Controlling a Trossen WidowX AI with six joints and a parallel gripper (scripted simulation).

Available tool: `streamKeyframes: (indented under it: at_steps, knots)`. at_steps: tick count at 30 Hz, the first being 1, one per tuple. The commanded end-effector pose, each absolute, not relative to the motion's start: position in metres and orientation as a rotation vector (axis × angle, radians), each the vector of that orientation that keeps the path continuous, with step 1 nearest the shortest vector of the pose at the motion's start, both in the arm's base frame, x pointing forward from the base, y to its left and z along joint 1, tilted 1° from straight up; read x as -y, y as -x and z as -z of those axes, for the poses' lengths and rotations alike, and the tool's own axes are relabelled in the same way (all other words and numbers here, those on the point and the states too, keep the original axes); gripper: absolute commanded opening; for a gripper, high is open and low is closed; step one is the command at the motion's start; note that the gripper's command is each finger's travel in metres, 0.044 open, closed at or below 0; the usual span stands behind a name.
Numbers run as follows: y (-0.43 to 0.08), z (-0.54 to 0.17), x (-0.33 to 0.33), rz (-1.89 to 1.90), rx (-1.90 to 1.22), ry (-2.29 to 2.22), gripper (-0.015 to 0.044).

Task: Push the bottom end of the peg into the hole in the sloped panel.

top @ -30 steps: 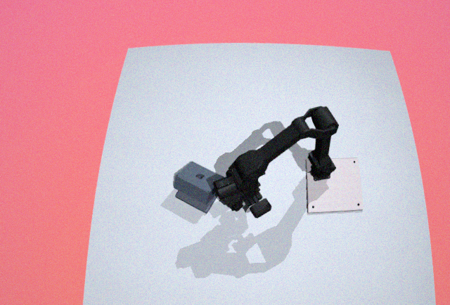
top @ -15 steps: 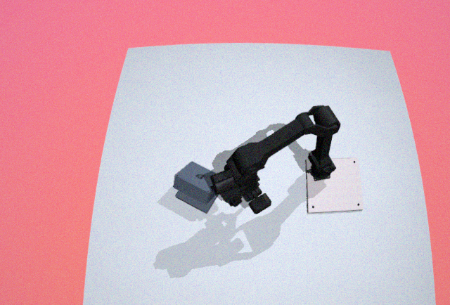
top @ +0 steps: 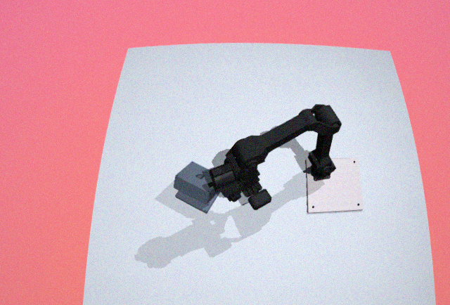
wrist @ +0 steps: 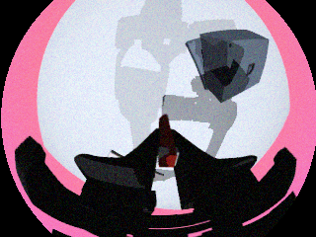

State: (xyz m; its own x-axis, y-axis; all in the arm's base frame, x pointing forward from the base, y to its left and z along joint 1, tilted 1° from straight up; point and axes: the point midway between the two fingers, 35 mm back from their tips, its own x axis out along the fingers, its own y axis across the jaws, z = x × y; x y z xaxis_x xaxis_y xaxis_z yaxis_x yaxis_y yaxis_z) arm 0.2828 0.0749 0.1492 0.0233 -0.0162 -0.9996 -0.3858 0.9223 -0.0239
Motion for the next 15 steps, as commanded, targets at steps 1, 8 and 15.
streamKeyframes:
  at_steps: [1, 8, 15]
  knots:
    - [-0.2858, -0.1526, -0.0738, -0.266, -1.526, 0.275, 0.0000]
    - [-0.2902, -0.1546, -0.0706, -0.209, -1.528, 0.187, 0.0000]
    - [-0.2944, -0.1566, -0.0672, -0.153, -1.528, 0.098, 0.0000]
